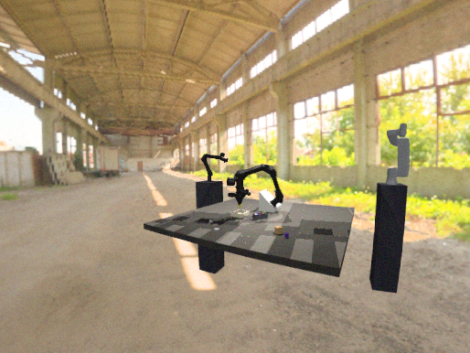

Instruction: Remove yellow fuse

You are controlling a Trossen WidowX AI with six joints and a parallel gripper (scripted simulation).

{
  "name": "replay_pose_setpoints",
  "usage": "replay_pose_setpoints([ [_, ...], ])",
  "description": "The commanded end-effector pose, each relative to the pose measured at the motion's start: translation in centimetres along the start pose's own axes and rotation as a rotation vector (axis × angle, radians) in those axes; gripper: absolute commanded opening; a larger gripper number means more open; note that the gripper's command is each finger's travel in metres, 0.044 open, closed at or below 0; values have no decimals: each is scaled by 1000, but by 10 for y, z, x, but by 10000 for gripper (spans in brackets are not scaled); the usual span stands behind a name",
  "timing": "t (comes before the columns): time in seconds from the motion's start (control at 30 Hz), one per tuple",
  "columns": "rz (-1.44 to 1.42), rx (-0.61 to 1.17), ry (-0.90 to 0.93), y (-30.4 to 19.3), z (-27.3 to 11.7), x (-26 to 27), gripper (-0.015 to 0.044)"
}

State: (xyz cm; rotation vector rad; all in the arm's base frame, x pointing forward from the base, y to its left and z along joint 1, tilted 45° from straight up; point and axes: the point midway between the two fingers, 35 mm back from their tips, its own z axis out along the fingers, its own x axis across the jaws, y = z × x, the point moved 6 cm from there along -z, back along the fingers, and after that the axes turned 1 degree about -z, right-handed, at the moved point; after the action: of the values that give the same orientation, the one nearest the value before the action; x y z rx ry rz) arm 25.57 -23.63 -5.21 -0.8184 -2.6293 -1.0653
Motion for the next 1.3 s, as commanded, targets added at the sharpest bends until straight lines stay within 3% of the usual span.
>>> replay_pose_setpoints([
  [0.0, 4, -5, 5, 0, 8, 1, 0],
  [0.63, 3, -6, 6, 0, 34, 2, 0],
  [1.03, -5, 0, 3, 0, 31, 0, 315],
  [1.17, 3, -4, 5, -1, -3, 1, 330],
  [1.27, 4, -4, 6, -1, -6, 1, 330],
])
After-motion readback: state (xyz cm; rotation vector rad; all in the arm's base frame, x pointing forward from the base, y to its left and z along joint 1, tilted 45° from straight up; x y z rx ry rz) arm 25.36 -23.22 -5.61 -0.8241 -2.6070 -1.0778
